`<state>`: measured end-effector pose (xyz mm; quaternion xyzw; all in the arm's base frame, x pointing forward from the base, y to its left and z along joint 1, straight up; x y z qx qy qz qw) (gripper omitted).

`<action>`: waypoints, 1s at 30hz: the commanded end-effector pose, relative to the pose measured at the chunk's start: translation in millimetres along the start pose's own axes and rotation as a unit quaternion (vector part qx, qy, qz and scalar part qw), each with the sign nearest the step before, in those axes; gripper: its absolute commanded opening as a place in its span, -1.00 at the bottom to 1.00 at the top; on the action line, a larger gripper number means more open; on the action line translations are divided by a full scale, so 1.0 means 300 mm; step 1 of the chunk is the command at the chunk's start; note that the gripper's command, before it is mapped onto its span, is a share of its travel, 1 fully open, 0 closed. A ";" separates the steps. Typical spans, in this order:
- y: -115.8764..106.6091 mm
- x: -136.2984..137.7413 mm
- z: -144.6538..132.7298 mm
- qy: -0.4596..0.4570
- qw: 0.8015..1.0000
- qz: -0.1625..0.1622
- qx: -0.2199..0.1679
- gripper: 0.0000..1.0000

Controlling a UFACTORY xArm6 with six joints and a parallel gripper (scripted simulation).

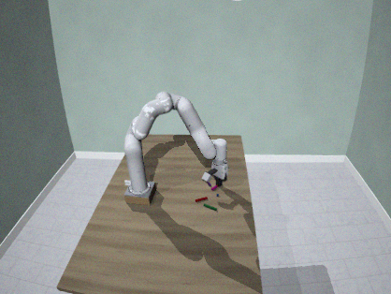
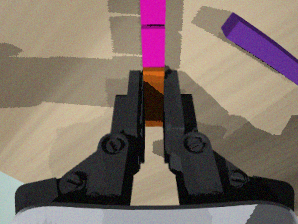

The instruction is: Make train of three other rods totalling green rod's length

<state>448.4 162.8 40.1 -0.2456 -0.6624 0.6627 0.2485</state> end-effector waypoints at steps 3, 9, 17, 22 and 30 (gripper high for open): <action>-0.005 -0.002 -0.004 0.000 1.000 0.001 -0.002 -0.92; -0.005 -0.002 -0.004 0.000 1.000 0.001 -0.002 -0.92; -0.005 -0.002 -0.004 0.000 1.000 0.001 -0.002 -0.92; -0.005 -0.002 -0.004 0.000 1.000 0.001 -0.002 -0.84; -0.005 -0.002 -0.004 0.000 1.000 0.001 -0.002 -0.68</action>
Point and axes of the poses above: the point where the finger pads meet when closed, its own y axis out along the fingers, its own x axis across the jaws, z = x × y, the point moved 8 cm from there along -y, back along the fingers, and after that the axes turned 3 degrees about y, right-handed, at the moved point
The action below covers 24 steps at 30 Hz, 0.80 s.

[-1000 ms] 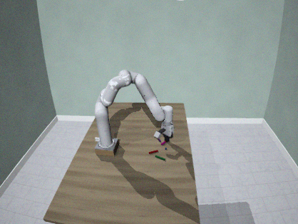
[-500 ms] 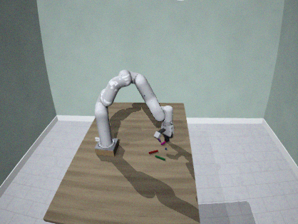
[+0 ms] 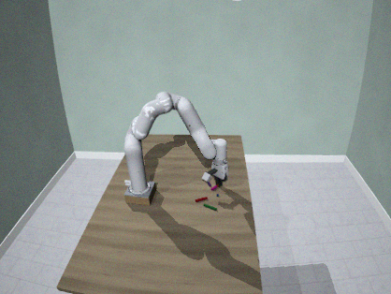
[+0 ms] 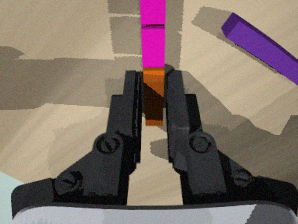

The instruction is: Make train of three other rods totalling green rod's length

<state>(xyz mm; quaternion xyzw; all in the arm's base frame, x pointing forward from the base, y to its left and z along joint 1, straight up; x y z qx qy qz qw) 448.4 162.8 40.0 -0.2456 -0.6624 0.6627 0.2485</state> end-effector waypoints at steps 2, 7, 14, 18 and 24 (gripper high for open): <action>-0.005 -0.002 -0.004 0.000 1.000 0.001 -0.002 -0.59; -0.005 -0.002 -0.004 0.000 1.000 0.001 -0.002 -0.51; -0.005 -0.002 -0.004 0.000 1.000 0.001 -0.002 -0.51; -0.010 -0.002 -0.004 0.000 1.000 0.001 -0.002 -0.51; -0.065 -0.002 -0.004 0.000 1.000 0.001 -0.002 -0.51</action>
Point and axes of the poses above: the point where the finger pads meet when closed, its own y axis out along the fingers, its own x axis across the jaws, z = x × y, the point moved 8 cm from there along -y, back along the fingers, and after that the axes turned 3 degrees about y, right-handed, at the moved point
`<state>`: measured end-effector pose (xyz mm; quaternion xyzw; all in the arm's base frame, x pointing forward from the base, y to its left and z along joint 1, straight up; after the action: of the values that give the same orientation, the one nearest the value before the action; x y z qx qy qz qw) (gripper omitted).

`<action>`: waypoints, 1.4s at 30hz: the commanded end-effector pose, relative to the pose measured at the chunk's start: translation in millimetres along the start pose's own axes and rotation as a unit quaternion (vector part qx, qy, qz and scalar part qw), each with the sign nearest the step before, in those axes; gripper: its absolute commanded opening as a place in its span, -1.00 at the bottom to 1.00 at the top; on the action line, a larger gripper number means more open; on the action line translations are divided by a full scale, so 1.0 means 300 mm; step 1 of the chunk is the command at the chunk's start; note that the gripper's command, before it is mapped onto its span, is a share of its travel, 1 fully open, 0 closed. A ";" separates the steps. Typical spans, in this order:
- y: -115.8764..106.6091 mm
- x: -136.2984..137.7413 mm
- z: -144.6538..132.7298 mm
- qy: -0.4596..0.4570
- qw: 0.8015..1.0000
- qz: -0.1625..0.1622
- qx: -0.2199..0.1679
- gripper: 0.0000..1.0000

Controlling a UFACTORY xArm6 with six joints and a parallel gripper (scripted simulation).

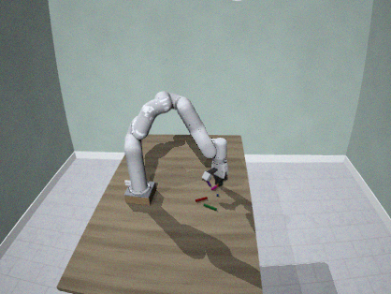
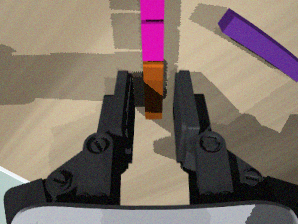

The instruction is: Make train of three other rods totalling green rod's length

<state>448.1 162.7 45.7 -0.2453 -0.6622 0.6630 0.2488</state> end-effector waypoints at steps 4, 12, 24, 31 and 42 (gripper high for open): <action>-0.078 -0.002 -0.004 0.000 1.000 0.001 -0.002 -0.51; -0.223 -0.002 -0.004 0.000 1.000 0.001 -0.002 -0.51; -0.286 -0.002 -0.003 0.000 1.000 0.001 -0.002 -0.51; -0.286 -0.002 -0.003 0.000 1.000 0.001 -0.002 1.00; -0.286 -0.002 -0.003 0.000 1.000 0.001 -0.002 1.00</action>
<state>448.5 162.6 129.8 -0.2455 -0.6623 0.6628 0.2486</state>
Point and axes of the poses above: the point where the finger pads meet when closed, its own y axis out along the fingers, its own x axis across the jaws, z = x × y, the point moved 8 cm from there along -y, back along the fingers, and after that the axes turned 3 degrees about y, right-handed, at the moved point
